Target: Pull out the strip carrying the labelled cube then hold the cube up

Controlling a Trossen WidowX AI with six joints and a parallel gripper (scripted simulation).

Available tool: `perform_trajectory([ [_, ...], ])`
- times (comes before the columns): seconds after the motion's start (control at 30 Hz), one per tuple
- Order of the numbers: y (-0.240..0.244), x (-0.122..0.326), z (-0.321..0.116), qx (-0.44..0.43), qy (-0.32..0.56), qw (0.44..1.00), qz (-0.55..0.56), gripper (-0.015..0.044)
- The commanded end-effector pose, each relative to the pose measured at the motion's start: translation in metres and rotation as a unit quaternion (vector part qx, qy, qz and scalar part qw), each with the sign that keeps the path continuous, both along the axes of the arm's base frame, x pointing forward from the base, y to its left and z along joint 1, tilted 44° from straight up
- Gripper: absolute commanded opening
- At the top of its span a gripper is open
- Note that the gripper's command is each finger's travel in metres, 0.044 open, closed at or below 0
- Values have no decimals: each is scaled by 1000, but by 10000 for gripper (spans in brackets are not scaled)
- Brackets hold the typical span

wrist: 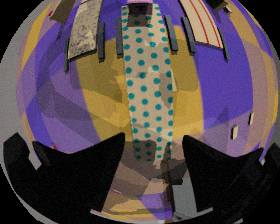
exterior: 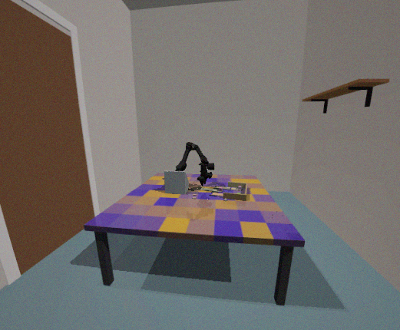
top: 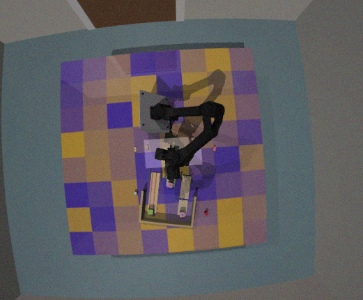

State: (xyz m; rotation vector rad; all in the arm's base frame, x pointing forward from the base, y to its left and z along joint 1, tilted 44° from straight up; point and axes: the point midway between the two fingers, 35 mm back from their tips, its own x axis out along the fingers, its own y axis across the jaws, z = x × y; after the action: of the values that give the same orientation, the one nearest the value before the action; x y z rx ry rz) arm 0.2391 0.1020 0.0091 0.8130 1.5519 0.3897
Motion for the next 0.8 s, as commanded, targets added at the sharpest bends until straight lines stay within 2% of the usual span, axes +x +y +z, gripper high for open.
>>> perform_trajectory([
  [0.0, -3, 15, 0, 2, 3, 1000, -5, 394],
  [0.07, -5, 22, 0, 2, 3, 1000, -5, 440],
  [0.77, -20, 90, -1, 1, 1, 1000, -5, 440],
])
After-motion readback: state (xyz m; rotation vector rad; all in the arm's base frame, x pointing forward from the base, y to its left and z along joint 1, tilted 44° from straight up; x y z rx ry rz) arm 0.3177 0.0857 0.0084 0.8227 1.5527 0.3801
